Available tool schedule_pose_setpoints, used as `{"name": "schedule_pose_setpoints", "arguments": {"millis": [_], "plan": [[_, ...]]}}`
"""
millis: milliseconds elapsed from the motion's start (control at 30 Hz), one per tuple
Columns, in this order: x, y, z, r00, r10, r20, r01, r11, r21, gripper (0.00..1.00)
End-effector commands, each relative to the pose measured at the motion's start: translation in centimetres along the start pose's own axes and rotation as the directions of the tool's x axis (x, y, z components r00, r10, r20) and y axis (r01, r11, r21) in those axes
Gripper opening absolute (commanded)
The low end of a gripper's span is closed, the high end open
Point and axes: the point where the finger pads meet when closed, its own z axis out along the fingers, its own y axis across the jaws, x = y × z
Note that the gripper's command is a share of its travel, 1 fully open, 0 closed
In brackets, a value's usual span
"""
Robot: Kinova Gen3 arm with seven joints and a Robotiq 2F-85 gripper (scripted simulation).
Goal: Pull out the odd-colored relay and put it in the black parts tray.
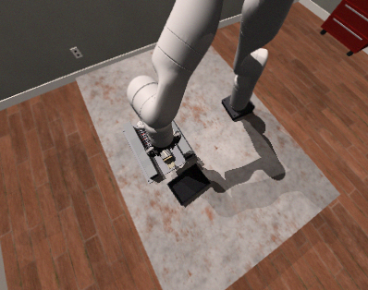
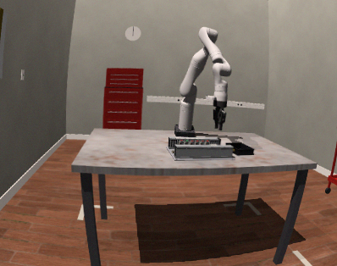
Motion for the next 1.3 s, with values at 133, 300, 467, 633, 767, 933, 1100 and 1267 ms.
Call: {"name": "schedule_pose_setpoints", "arguments": {"millis": [133,300,467,633,767,933,1100,1267], "plan": [[0.07,-0.24,0.22,1.000,0.019,0.008,-0.019,1.000,-0.002,0.61],[0.09,-0.30,0.29,1.000,0.024,0.010,-0.024,1.000,-0.003,0.61],[0.09,-0.31,0.31,1.000,0.025,0.010,-0.025,1.000,-0.003,0.61],[0.09,-0.31,0.31,1.000,0.025,0.010,-0.025,1.000,-0.004,0.61],[0.09,-0.31,0.31,1.000,0.025,0.010,-0.025,1.000,-0.004,0.61],[0.09,-0.31,0.31,1.000,0.025,0.010,-0.025,1.000,-0.004,0.61],[0.09,-0.31,0.31,1.000,0.025,0.010,-0.025,1.000,-0.004,0.61],[0.09,-0.31,0.31,1.000,0.025,0.010,-0.025,1.000,-0.004,0.61]]}}
